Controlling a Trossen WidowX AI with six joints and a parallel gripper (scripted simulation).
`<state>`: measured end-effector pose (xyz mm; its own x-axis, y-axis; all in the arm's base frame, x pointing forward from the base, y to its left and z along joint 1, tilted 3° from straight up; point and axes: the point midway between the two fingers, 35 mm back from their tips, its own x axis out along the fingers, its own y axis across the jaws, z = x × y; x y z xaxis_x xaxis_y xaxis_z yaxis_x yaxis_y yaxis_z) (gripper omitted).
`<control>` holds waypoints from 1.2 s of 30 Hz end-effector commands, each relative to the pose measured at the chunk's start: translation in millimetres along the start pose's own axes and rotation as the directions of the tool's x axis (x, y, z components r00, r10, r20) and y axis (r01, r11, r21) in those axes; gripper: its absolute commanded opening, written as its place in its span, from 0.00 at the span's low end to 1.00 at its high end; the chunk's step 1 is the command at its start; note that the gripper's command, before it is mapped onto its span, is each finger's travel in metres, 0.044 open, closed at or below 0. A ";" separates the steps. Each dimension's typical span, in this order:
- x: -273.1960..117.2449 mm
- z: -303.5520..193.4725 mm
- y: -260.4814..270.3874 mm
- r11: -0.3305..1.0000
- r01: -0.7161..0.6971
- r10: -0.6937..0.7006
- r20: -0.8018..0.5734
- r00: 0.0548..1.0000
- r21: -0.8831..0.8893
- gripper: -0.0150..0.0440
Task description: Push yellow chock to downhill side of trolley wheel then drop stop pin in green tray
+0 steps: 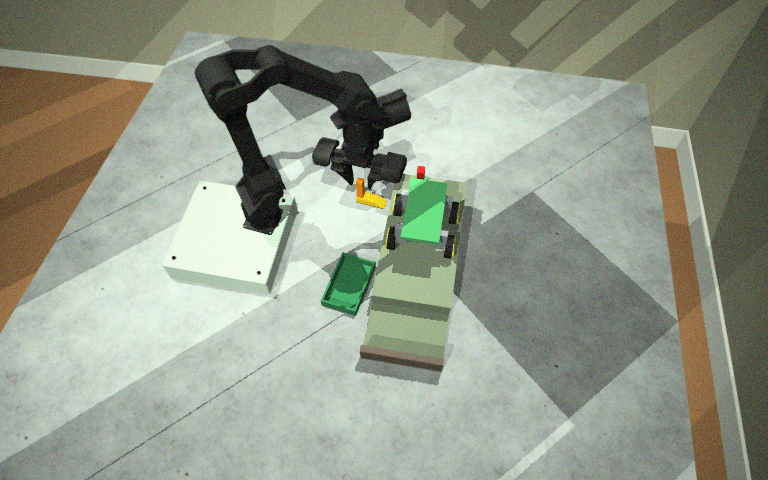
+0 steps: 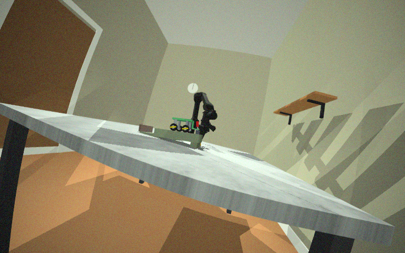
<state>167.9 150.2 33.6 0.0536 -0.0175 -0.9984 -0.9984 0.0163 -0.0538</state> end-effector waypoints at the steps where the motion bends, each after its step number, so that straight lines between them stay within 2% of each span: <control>1: 6.5 -0.5 1.4 1.000 -0.007 0.007 -0.002 1.000 -0.007 0.58; 12: 21.5 -0.8 1.8 1.000 -0.007 0.007 -0.002 1.000 -0.007 0.58; 16: 18.4 -0.7 0.8 1.000 -0.003 0.003 -0.003 1.000 0.000 0.40; 24: 18.4 -0.7 0.8 1.000 -0.003 0.003 -0.003 1.000 0.000 0.31; 25: 17.3 -0.6 0.8 1.000 -0.003 0.003 -0.003 1.000 -0.001 0.26; 36: -25.6 -1.6 1.3 1.000 -0.007 0.007 -0.001 1.000 -0.007 0.25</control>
<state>165.8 148.6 49.6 0.0475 -0.0216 -0.9986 -0.9988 0.0116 -0.0478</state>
